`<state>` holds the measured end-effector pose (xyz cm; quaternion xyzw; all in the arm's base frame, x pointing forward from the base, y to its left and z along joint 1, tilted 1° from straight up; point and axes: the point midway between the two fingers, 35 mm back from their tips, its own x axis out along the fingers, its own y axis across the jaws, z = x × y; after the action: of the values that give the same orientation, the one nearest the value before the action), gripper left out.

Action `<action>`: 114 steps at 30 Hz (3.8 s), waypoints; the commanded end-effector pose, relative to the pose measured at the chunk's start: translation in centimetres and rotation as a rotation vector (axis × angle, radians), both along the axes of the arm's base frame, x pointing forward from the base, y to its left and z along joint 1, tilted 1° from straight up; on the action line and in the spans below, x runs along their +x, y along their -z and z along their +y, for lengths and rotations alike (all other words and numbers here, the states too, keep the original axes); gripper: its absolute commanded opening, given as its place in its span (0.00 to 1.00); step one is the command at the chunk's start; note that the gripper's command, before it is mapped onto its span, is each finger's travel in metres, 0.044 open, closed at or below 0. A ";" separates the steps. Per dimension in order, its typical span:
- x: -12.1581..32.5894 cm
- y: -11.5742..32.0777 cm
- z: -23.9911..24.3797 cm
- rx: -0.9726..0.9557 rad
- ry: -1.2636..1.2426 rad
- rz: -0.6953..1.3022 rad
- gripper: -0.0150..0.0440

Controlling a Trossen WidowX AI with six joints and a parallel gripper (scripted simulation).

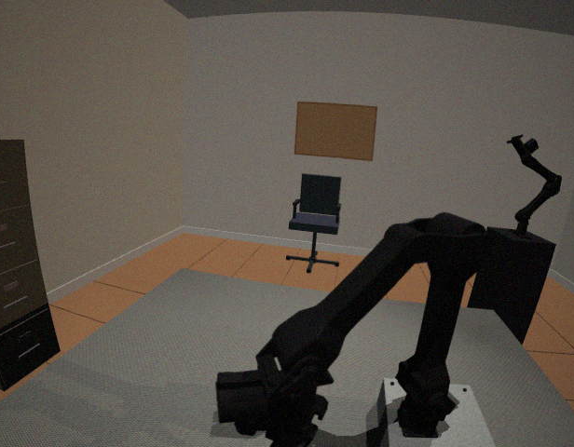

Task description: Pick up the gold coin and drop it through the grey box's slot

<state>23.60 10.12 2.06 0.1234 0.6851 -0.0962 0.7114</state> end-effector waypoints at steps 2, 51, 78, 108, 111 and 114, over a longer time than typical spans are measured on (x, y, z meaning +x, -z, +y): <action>0.0 0.9 -0.1 -0.005 0.001 0.002 0.53; 0.3 1.3 0.0 -0.005 0.001 0.002 0.25; -0.2 -5.4 -0.2 -0.005 0.001 0.001 0.25; -0.6 -5.6 -0.5 -0.025 -0.489 -0.013 0.25; -0.1 -5.7 -0.9 -0.026 -0.489 -0.013 0.25; 0.3 -5.7 -1.4 -0.028 -0.489 -0.012 0.25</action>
<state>23.36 9.15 7.64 -0.0539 0.6897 0.0700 0.7187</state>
